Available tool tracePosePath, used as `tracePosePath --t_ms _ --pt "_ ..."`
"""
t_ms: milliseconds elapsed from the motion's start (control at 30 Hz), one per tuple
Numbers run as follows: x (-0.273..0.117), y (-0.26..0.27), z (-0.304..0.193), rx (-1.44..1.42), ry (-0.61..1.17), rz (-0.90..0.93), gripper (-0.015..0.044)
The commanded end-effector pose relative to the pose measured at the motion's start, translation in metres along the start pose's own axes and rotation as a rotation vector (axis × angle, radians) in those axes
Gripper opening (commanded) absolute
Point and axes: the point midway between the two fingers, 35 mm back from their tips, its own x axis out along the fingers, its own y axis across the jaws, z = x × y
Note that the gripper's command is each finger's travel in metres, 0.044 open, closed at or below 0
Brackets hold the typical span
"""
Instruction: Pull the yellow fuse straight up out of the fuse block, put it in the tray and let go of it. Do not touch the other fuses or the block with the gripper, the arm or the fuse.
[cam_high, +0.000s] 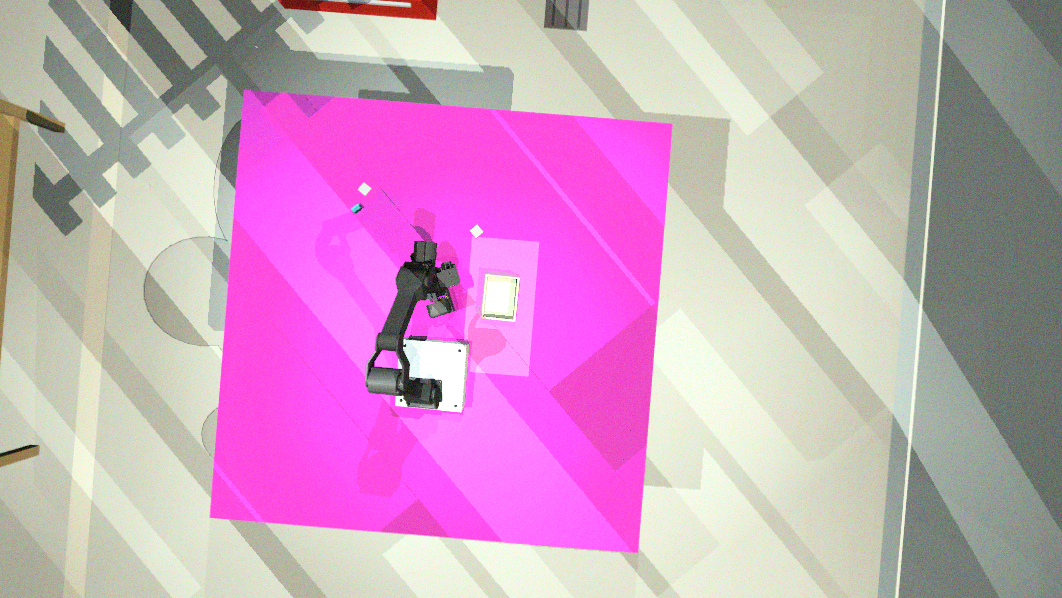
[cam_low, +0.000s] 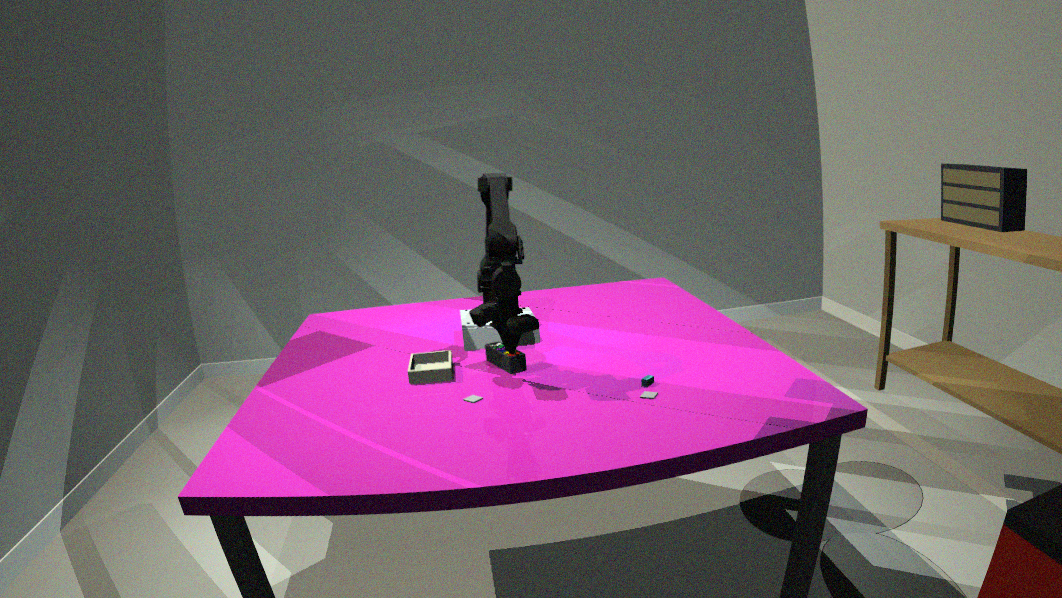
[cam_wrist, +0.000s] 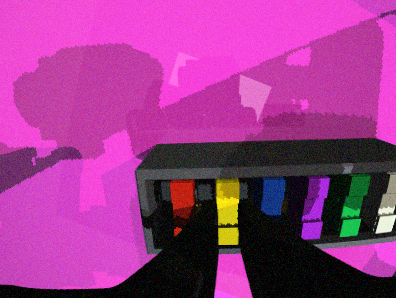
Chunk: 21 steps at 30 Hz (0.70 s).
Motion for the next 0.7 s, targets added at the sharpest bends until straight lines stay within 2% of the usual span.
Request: tracePosePath --t_ms 0,667 --pt "-0.0027 0.0004 0.0002 0.000 -0.001 0.001 0.0000" --pt "-0.0125 0.0008 0.0005 0.000 -0.002 0.000 0.0000"
